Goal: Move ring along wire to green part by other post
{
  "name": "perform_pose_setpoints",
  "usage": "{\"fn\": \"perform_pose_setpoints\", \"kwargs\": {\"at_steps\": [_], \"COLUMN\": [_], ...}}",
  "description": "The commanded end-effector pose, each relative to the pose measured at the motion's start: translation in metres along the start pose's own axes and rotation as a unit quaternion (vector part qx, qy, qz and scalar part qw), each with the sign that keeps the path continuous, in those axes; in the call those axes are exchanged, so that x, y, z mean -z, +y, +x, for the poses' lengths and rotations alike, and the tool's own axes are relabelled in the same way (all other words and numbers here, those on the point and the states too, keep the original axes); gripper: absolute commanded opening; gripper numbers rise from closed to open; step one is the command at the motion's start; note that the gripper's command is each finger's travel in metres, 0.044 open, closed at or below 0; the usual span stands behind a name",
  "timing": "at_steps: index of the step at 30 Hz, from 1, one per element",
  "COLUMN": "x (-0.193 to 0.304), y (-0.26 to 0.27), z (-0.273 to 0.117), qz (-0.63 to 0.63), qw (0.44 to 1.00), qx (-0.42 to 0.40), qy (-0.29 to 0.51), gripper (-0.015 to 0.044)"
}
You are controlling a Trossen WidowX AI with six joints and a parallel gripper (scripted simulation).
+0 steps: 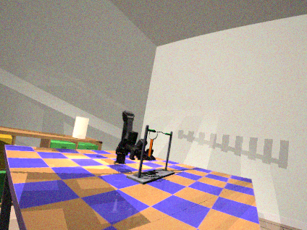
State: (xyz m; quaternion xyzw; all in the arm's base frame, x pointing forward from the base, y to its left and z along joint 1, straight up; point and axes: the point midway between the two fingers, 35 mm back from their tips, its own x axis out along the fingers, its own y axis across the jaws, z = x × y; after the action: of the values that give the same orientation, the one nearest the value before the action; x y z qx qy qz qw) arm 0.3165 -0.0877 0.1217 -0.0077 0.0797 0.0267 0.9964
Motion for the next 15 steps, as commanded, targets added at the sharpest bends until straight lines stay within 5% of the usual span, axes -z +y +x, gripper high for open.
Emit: {"fn": "perform_pose_setpoints", "kwargs": {"at_steps": [1, 13, 15], "x": [0.0000, 0.0000, 0.0000], "y": [0.0000, 0.0000, 0.0000], "z": [0.0000, 0.0000, 0.0000], "qz": [0.000, 0.000, 0.000], "qw": [1.000, 1.000, 1.000], "qx": [0.000, 0.000, 0.000], "qy": [0.000, 0.000, 0.000], "gripper": [0.0134, -0.0142, -0.0150]}}
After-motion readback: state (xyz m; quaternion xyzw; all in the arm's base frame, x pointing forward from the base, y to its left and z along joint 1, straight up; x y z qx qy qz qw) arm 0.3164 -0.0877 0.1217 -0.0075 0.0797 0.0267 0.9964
